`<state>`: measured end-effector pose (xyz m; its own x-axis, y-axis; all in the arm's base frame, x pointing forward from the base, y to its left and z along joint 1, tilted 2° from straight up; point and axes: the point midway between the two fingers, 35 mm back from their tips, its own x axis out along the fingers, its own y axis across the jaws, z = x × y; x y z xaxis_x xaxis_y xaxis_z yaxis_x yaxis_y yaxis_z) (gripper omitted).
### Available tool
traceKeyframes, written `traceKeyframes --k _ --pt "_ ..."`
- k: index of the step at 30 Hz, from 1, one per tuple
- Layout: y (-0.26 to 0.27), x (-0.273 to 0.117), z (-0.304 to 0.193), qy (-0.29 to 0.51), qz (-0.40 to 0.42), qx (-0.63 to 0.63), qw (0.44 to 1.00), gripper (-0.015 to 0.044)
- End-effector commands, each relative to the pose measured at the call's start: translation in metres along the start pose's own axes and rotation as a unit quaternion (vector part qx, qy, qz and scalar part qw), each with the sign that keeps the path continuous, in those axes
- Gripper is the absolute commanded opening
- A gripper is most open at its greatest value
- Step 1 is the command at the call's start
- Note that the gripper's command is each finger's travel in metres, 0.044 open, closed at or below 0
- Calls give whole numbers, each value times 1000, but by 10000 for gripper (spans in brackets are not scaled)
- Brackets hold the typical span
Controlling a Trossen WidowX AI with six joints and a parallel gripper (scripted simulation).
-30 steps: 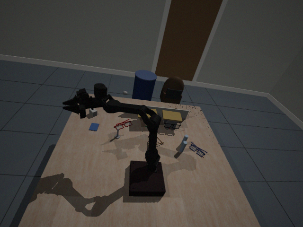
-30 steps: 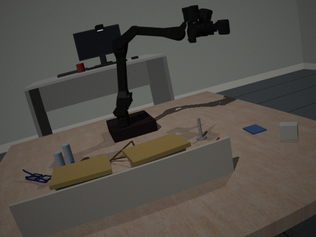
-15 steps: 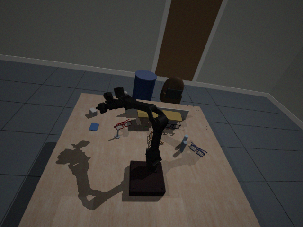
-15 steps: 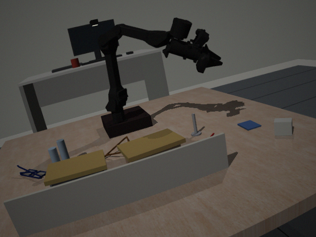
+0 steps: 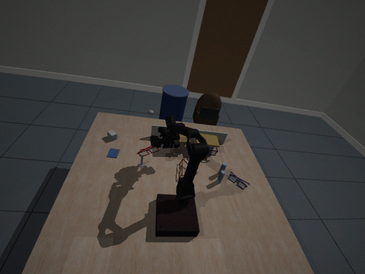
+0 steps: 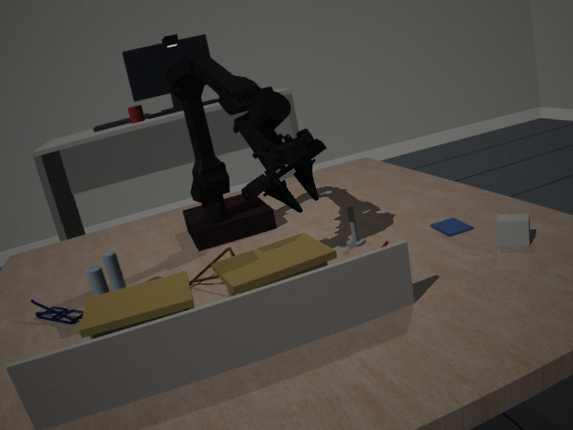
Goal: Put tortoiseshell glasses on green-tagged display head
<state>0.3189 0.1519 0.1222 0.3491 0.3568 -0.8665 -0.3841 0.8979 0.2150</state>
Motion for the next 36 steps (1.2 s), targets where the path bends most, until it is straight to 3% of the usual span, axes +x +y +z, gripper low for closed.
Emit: traceKeyframes --k 1,8,16,19,36 --pt "-54 -8 -46 67 -71 73 993 200" --pt "-112 -35 -128 177 -155 178 955 200" --pt "-118 -39 -135 180 -157 181 954 200" --pt "-118 -39 -135 180 -157 181 954 121" --pt "-120 -29 -137 180 -157 181 954 120"
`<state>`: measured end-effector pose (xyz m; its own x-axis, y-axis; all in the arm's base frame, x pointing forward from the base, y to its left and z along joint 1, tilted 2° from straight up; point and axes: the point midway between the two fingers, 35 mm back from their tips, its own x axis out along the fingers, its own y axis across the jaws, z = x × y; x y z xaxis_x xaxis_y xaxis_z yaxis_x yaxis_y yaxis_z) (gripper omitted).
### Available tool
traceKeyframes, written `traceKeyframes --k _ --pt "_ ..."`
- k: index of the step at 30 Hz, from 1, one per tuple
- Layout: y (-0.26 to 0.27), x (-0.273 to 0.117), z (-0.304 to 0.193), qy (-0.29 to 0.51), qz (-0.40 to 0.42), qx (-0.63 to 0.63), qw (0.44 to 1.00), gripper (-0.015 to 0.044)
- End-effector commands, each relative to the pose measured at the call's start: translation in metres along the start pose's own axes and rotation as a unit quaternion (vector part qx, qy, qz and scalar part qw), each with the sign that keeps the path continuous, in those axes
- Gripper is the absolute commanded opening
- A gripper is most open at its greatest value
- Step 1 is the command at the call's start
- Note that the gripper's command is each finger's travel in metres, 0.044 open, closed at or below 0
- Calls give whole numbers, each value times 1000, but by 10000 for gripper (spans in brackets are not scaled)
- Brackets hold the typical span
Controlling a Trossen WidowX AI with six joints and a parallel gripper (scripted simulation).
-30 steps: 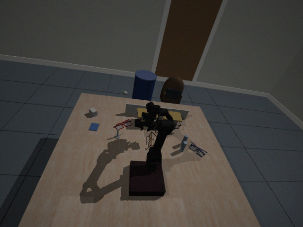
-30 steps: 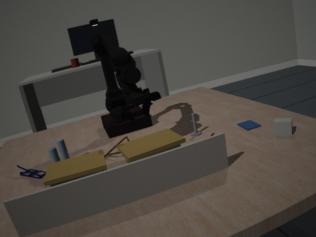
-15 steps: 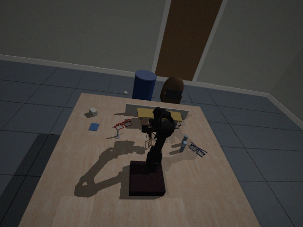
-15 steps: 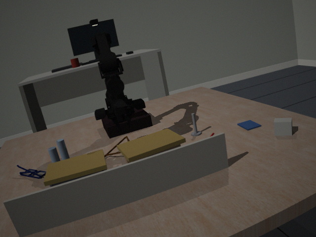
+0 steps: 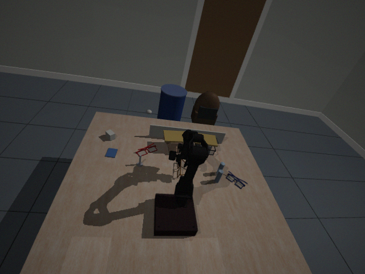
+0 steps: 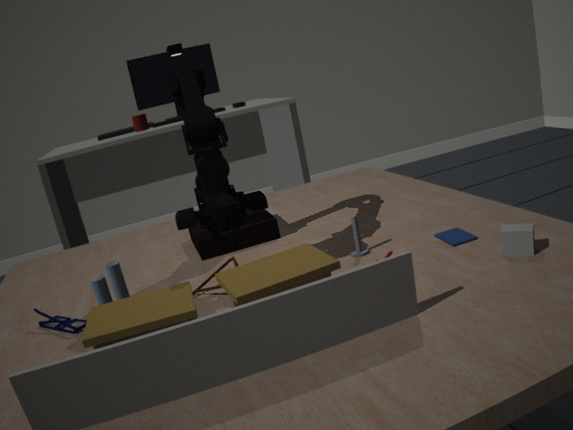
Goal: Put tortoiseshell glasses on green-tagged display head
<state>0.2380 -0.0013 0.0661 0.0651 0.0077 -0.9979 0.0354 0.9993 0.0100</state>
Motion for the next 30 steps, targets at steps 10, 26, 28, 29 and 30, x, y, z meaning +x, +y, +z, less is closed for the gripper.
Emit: traceKeyframes --k 10,26,28,29,30 --pt "1 23 -1 4 -3 -1 1000 120" --pt "4 49 -3 4 -3 -1 1000 120" --pt "4 52 -3 4 -3 -1 1000 120" --pt "4 54 -3 4 -3 -1 1000 120" --pt "4 55 -4 4 -3 -1 1000 120"
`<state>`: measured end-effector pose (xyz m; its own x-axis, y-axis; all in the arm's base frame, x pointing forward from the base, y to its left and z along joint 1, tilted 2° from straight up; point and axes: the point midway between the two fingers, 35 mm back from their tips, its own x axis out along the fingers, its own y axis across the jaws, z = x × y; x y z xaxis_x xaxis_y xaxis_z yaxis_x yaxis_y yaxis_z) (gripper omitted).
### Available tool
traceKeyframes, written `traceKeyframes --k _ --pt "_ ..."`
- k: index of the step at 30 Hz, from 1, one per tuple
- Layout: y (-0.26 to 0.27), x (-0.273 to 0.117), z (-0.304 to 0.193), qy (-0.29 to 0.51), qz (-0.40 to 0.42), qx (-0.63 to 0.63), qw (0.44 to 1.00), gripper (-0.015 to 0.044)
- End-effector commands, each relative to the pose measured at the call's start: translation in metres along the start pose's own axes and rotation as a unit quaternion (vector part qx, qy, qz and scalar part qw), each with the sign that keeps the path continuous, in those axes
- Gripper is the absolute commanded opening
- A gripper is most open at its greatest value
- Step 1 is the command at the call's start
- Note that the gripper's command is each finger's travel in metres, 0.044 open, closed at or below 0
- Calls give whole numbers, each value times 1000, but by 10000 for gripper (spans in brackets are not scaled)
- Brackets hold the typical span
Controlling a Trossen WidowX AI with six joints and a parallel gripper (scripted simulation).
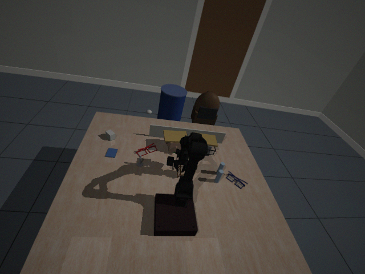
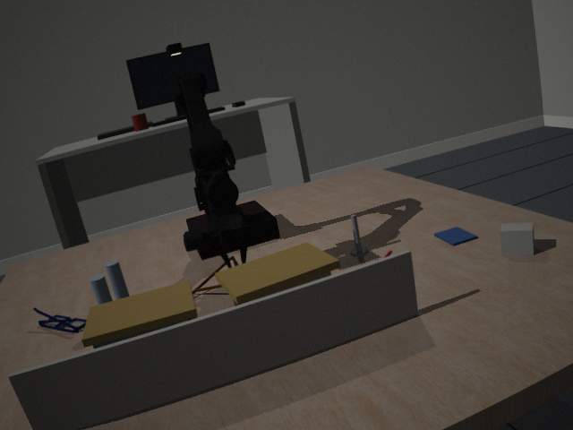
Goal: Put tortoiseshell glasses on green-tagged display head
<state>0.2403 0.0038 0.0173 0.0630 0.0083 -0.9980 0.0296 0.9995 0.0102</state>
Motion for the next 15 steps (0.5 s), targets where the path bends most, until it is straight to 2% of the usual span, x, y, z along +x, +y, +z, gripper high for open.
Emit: traceKeyframes --k 1,15 --pt "0 7 -3 3 -3 2 1000 120" --pt "-6 7 -3 3 -3 2 1000 120"
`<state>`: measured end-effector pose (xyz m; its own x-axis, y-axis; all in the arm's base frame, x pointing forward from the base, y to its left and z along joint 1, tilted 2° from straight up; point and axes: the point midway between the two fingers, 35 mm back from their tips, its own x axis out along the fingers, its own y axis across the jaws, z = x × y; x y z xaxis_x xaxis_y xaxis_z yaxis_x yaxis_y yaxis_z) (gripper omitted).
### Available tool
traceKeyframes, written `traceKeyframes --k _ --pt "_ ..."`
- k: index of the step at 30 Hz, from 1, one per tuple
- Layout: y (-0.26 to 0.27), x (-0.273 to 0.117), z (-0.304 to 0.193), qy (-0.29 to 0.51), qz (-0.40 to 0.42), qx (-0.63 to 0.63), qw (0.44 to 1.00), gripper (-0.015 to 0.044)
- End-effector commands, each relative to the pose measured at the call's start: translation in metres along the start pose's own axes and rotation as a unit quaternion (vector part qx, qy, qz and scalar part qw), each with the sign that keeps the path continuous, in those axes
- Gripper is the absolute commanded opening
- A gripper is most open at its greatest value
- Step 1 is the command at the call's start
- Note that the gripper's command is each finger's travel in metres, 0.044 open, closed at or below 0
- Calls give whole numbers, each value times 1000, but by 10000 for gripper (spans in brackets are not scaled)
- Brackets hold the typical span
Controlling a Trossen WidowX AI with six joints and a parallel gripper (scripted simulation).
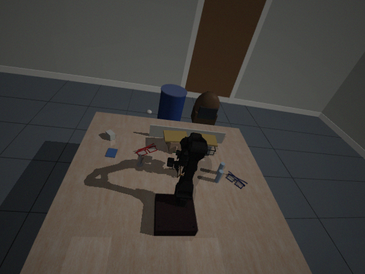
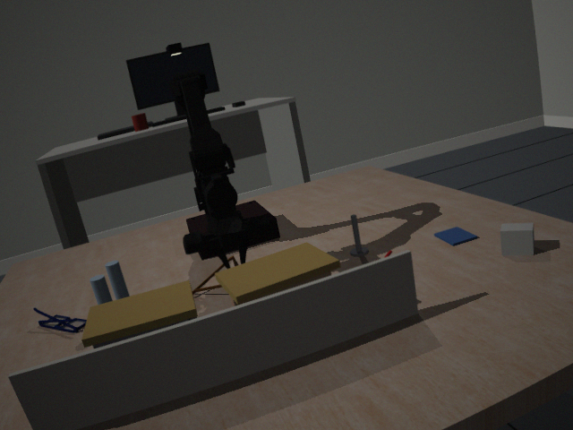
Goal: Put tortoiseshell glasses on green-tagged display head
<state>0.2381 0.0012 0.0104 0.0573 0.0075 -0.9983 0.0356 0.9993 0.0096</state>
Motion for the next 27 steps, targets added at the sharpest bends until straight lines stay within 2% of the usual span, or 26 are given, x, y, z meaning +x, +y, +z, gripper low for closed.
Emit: traceKeyframes --k 1,18,27 --pt "0 0 0 0 0 0 1000 113" --pt "0 0 0 0 0 0 1000 0" --pt "0 -9 2 0 0 0 1000 0"
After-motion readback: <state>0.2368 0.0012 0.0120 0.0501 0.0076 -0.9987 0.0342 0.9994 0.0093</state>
